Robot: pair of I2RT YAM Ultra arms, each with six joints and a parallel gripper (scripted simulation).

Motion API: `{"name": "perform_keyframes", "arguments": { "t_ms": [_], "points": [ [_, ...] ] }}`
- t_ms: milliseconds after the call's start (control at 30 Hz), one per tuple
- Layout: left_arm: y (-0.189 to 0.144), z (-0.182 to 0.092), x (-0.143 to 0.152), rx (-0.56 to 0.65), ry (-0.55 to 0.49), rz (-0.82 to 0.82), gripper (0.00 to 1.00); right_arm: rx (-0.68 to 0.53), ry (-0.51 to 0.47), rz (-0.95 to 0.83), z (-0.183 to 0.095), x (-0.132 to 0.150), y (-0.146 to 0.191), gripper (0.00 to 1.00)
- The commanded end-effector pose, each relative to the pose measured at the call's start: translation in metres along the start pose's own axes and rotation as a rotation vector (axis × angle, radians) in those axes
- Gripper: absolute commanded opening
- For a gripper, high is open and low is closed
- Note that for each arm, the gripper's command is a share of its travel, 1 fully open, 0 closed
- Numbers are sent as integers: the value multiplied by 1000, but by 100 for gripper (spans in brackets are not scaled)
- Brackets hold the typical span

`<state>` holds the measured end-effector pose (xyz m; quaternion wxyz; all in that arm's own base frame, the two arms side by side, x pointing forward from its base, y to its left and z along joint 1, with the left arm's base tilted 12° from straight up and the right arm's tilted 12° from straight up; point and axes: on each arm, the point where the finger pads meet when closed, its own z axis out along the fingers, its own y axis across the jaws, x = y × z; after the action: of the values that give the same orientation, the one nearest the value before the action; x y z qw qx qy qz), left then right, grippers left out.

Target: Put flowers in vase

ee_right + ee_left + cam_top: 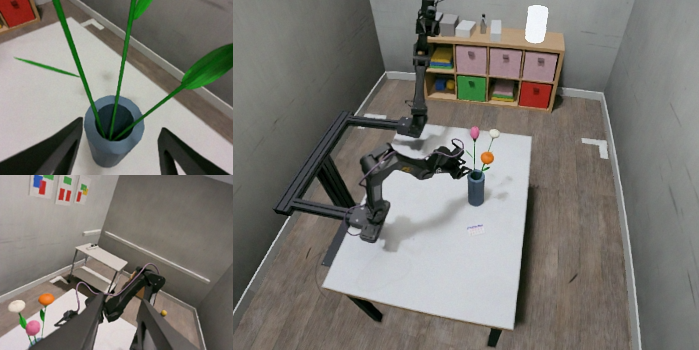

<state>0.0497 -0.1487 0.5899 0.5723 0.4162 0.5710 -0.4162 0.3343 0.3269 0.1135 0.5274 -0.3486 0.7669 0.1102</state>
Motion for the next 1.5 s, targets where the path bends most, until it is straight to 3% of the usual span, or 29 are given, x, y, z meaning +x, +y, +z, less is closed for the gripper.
{"name": "perform_keyframes", "arguments": {
  "t_ms": [0,633,1100,1467],
  "points": [
    [-1,5,-1,2,11,-6,30,0,-23,10,-14,-36,2,60],
    [-1,5,-1,2,11,-6,30,0,-23,12,-61,-112,1,60],
    [-1,5,-1,2,11,-6,30,-2,-25,12,-74,-131,1,60],
    [-1,5,-1,2,11,-6,30,-1,-31,14,-68,-133,-1,60]
  ]
}}
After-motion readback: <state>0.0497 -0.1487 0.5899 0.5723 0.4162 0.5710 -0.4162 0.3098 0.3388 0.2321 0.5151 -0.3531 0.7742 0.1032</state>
